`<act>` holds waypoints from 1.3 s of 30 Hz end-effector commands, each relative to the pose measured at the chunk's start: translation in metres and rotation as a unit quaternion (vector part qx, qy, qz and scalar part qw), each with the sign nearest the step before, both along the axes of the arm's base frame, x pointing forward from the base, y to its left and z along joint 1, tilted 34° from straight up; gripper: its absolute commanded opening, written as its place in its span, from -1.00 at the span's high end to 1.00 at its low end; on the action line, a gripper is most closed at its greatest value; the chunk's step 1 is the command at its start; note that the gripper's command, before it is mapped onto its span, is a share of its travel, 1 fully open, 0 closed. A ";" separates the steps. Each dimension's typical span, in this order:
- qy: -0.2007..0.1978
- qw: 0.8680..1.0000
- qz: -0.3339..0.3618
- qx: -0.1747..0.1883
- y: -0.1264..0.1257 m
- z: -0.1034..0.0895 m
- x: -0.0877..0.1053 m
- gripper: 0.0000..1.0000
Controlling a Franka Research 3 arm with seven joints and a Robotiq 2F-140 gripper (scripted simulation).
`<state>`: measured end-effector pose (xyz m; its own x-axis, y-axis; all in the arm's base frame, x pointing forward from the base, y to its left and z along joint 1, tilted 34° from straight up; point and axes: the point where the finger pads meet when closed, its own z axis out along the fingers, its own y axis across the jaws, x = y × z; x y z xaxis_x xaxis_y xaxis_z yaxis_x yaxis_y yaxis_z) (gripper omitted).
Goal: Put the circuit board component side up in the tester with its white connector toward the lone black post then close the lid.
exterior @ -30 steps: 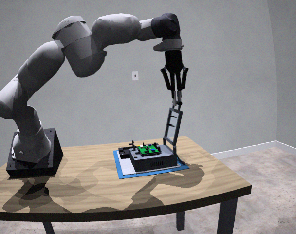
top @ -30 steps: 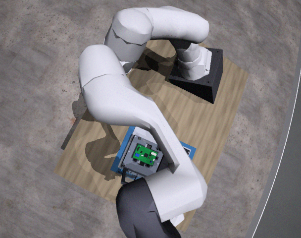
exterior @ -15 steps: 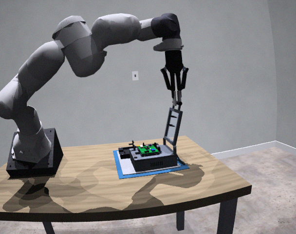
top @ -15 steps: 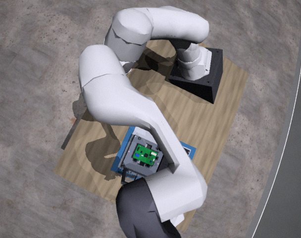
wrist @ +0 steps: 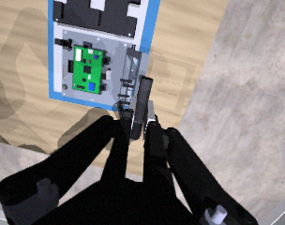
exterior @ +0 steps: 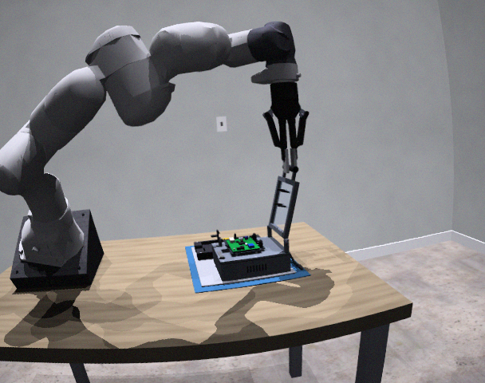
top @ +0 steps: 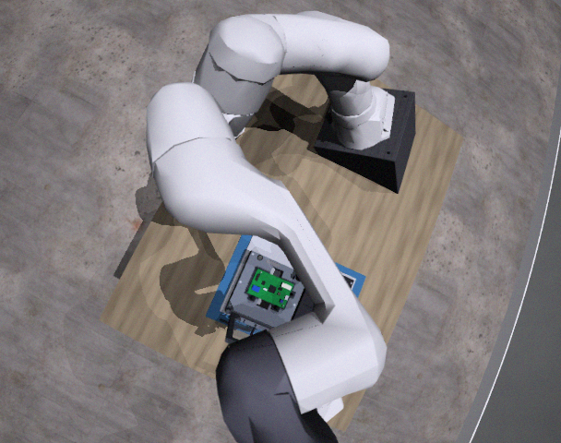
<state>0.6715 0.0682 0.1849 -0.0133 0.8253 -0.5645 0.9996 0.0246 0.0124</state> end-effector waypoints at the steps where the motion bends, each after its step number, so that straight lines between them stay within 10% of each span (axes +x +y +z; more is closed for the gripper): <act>1: -0.001 1.000 0.000 0.000 -0.001 -0.001 0.000 1.00; 39: -0.001 1.000 0.000 0.000 0.000 0.001 -0.009 1.00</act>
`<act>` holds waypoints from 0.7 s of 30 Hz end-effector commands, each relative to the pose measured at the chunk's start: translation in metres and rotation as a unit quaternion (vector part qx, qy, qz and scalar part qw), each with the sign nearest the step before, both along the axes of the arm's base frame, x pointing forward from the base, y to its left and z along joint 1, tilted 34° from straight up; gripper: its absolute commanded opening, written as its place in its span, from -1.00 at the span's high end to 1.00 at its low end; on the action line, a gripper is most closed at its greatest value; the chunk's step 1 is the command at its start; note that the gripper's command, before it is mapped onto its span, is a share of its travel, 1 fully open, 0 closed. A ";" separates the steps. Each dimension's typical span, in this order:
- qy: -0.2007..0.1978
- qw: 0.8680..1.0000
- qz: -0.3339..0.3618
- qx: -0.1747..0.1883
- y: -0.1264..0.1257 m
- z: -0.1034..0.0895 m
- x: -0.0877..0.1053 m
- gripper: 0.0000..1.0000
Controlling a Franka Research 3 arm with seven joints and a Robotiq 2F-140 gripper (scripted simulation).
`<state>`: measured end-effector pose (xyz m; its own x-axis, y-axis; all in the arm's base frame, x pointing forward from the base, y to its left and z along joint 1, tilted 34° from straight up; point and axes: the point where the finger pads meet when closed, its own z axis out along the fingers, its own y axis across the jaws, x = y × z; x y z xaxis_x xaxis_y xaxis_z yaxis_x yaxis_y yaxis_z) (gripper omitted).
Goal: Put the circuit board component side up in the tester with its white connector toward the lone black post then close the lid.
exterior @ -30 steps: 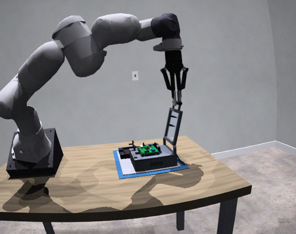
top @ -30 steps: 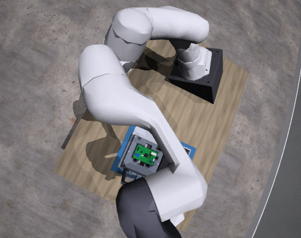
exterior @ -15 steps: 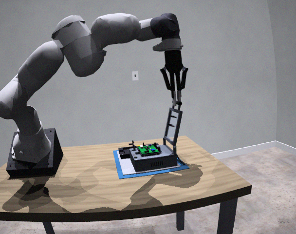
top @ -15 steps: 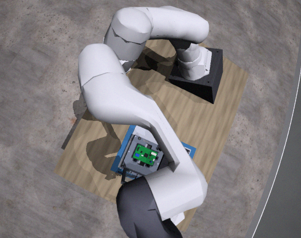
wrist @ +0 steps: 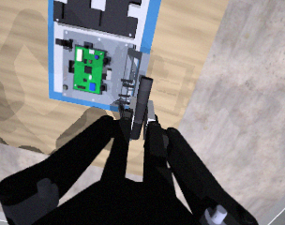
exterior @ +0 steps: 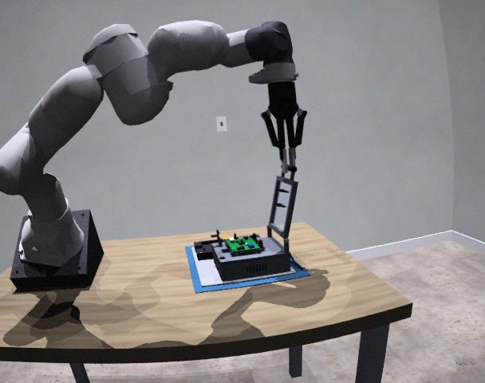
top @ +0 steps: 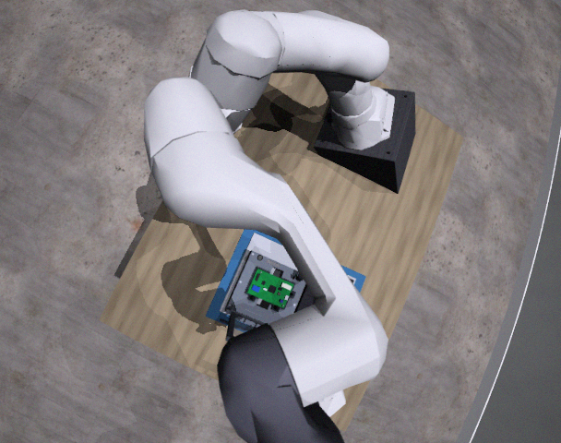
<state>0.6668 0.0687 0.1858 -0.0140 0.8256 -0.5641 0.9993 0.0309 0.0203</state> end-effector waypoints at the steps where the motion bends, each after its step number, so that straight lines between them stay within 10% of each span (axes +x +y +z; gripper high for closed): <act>1: 0.003 1.000 -0.003 0.000 0.000 0.000 -0.005 1.00; 21: 0.003 1.000 -0.003 0.000 0.001 0.001 -0.017 1.00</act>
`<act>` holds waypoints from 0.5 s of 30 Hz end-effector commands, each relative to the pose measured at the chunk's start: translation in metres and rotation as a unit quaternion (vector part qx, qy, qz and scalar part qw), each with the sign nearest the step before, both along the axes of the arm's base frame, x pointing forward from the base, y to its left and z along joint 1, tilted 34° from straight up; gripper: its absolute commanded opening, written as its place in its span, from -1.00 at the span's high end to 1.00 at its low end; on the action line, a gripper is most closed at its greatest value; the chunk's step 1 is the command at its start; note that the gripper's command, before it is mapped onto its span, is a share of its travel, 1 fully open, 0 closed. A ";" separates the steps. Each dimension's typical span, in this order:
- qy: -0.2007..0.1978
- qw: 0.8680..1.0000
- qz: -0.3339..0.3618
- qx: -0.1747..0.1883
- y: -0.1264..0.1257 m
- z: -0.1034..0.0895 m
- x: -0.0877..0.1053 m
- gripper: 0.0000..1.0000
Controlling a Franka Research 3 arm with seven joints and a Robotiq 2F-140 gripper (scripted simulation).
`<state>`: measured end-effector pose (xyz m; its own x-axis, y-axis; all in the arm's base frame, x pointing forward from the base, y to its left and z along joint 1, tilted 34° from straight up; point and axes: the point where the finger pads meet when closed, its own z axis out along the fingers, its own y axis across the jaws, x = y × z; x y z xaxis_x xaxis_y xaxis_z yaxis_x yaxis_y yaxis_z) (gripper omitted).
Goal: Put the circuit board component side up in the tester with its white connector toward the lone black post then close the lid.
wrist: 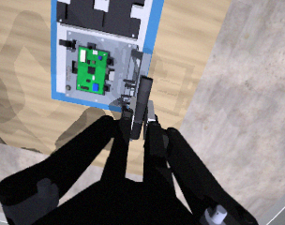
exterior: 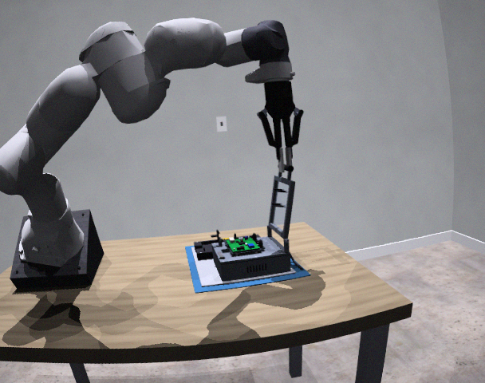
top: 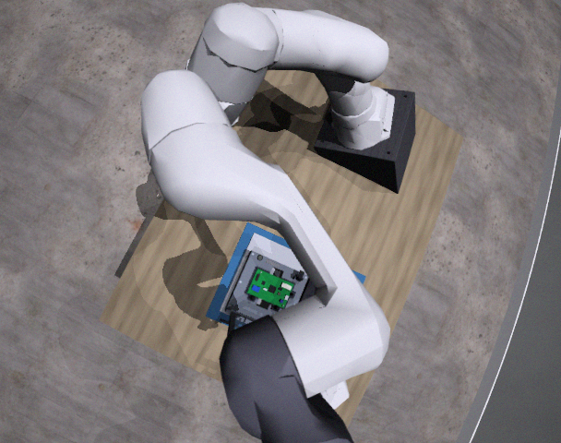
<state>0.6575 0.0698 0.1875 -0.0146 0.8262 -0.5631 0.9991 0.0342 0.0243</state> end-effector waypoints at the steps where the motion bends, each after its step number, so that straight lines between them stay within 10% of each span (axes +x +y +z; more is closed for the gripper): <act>1: 0.005 1.000 -0.005 -0.001 0.000 0.000 -0.008 1.00; 15: 0.005 1.000 -0.005 -0.001 0.000 0.000 -0.019 1.00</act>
<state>0.6460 0.0708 0.1892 -0.0152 0.8263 -0.5630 0.9991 0.0355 0.0251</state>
